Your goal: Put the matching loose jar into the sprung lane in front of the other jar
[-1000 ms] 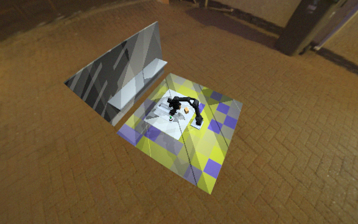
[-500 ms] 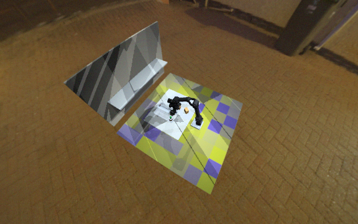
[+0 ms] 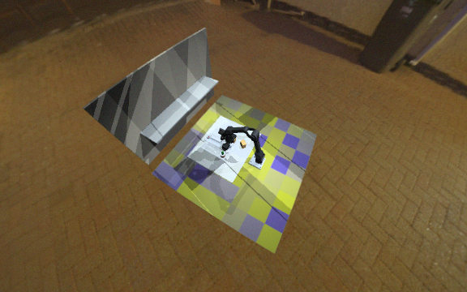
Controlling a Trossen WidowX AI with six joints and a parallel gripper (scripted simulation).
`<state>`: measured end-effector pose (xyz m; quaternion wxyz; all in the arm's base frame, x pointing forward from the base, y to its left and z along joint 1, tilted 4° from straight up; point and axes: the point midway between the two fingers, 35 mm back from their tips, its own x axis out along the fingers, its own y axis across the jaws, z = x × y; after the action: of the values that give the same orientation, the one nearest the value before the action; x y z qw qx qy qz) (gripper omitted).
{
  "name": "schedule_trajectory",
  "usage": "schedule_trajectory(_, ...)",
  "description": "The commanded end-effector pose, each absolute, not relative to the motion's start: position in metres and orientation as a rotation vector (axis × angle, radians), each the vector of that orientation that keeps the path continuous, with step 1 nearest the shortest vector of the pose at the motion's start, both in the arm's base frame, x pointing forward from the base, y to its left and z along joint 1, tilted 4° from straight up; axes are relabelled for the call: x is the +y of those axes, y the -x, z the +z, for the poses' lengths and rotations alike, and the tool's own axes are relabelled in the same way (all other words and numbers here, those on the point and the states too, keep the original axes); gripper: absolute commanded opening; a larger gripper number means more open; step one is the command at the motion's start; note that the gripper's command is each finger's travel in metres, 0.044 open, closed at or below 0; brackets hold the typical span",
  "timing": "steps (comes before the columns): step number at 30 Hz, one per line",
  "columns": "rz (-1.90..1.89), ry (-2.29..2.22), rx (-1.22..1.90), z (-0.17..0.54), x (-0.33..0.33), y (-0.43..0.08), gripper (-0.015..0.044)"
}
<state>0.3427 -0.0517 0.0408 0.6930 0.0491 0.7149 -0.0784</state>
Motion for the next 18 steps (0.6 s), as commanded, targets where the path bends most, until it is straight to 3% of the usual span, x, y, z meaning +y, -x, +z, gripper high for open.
schedule_trajectory(1, -0.174, -0.101, 1.584, 0.0396, -0.0529, -0.3456, 0.0000)
schedule_trajectory(18, -0.174, -0.101, 1.584, 0.0393, -0.0524, -0.3427, 0.0000)
